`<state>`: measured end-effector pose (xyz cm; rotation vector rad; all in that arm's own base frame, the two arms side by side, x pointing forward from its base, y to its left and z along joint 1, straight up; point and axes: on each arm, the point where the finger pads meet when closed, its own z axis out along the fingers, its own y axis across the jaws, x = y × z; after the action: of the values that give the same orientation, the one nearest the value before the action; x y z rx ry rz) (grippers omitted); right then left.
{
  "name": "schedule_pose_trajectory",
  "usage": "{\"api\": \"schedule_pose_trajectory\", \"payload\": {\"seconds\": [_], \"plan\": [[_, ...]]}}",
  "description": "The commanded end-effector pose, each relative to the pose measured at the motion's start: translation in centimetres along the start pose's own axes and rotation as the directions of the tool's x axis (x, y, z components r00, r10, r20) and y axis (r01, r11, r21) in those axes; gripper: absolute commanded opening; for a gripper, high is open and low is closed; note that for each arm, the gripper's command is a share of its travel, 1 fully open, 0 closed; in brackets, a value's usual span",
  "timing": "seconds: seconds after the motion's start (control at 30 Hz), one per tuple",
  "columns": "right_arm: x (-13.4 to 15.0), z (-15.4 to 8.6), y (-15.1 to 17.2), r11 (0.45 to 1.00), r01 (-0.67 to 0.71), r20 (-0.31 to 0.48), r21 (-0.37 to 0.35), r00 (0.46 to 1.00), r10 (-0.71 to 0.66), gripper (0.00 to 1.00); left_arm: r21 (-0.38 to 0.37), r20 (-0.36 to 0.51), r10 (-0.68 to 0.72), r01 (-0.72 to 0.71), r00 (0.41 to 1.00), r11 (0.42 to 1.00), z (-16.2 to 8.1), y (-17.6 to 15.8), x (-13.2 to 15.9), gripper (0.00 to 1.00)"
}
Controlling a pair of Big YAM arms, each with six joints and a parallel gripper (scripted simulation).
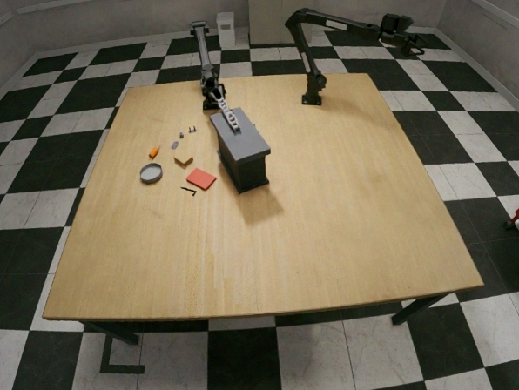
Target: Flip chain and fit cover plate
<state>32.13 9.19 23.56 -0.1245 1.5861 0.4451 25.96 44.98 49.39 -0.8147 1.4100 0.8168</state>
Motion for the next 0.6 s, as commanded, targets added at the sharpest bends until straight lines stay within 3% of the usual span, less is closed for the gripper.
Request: {"api": "schedule_pose_trajectory", "payload": {"seconds": [0.0,0.57], "plan": [[-4.46,1.00,0.32,0.999,-0.040,0.077,-0.008,0.996,0.041,0.19,0.003,0.078,-0.002,0.002,0.997,1.000,-0.45,-0.25,-3.99,1.00],[-4.63,1.06,0.12,0.989,-0.145,0.070,-0.014,0.987,0.146,0.19,0.003,0.078,-0.002,0.002,0.997,1.000,-0.45,-0.25,-3.99,1.00]]}}
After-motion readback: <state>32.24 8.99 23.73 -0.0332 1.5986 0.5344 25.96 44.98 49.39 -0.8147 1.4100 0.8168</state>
